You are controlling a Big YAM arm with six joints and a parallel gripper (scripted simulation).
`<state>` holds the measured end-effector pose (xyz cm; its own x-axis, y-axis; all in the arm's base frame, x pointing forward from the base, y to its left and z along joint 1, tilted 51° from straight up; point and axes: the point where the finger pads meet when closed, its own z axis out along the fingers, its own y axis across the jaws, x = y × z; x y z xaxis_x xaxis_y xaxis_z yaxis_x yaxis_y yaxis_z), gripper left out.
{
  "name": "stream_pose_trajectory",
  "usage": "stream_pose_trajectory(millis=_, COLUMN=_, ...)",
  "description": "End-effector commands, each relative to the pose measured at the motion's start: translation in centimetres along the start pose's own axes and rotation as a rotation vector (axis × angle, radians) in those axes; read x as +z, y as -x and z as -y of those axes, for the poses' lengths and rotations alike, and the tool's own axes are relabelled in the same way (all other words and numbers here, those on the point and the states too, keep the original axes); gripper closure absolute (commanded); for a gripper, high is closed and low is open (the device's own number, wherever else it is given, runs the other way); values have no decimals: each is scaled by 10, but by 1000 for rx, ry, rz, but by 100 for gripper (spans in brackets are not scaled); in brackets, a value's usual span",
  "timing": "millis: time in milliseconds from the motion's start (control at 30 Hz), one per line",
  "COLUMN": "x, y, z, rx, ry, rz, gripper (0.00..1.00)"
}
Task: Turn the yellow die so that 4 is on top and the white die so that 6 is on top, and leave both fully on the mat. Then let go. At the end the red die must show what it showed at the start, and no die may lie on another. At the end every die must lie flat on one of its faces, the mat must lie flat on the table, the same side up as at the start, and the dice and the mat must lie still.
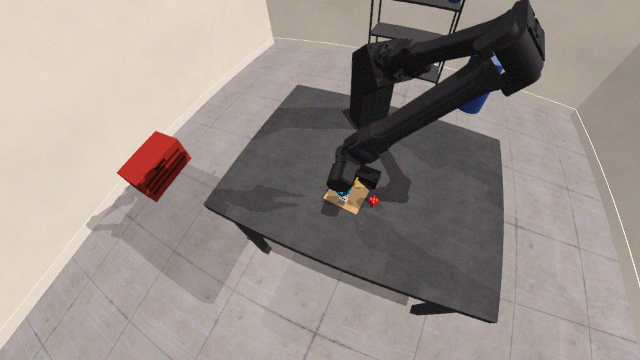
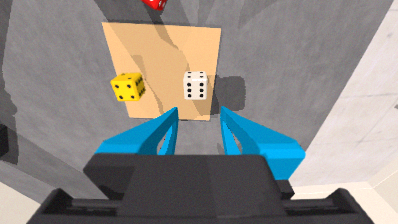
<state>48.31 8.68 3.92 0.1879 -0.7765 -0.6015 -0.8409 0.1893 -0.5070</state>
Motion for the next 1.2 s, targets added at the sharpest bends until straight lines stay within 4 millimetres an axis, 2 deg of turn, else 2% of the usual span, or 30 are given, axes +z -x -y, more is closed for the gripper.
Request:
stream_pose_trajectory(millis=0, x=-22, y=-6, z=2, rx=-6, ry=-10, rz=-12, gripper=56)
stream_pose_trajectory(millis=200, x=-26, y=-7, z=6, rx=-7, ry=-12, rz=-14, gripper=56)
stream_pose_trajectory(millis=233, x=-24, y=-9, z=3, rx=0, ry=-4, rz=-15, gripper=0)
stream_pose_trajectory(millis=967, x=-22, y=-8, z=1, rx=2, ry=1, rz=-13, gripper=0)
stream_pose_trajectory(millis=1167, x=-35, y=-5, z=2, rx=-6, ry=-10, rz=-13, gripper=0)
